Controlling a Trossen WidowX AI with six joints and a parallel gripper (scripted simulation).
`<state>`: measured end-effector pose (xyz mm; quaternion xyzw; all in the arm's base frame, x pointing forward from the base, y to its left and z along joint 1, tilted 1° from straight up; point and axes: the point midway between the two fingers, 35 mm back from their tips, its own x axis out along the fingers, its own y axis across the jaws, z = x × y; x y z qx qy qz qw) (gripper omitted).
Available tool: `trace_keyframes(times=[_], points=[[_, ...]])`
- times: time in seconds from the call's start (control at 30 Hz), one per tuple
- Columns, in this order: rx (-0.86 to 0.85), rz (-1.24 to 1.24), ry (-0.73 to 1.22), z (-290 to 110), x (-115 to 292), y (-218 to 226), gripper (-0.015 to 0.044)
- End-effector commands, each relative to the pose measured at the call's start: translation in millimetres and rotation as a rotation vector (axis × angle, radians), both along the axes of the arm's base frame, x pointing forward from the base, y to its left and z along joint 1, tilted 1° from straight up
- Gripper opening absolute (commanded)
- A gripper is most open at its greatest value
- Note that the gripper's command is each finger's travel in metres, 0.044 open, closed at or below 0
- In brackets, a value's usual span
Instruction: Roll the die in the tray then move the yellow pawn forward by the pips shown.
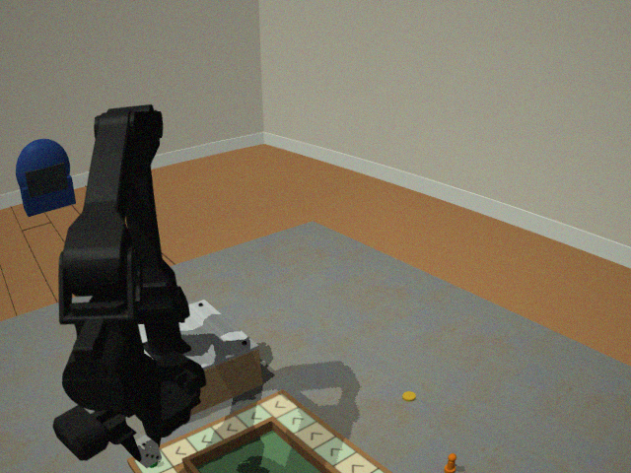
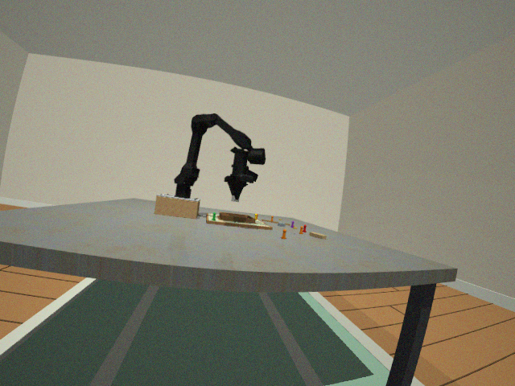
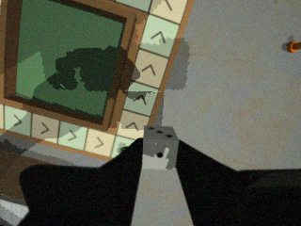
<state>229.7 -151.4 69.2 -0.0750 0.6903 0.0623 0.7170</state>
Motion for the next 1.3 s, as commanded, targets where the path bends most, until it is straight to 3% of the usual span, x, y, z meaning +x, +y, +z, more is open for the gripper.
trace_keyframes(times=[0.0, 0.97, 1.27], points=[[0.005, -0.034, 0.004, -3.9, 7.5, 14.8, 0.0000], [0.033, -0.258, -0.004, -21.8, 43.2, 133.4, 0.0000], [0.058, -0.258, -0.286, -30.0, 50.2, 130.5, 0.0000]])
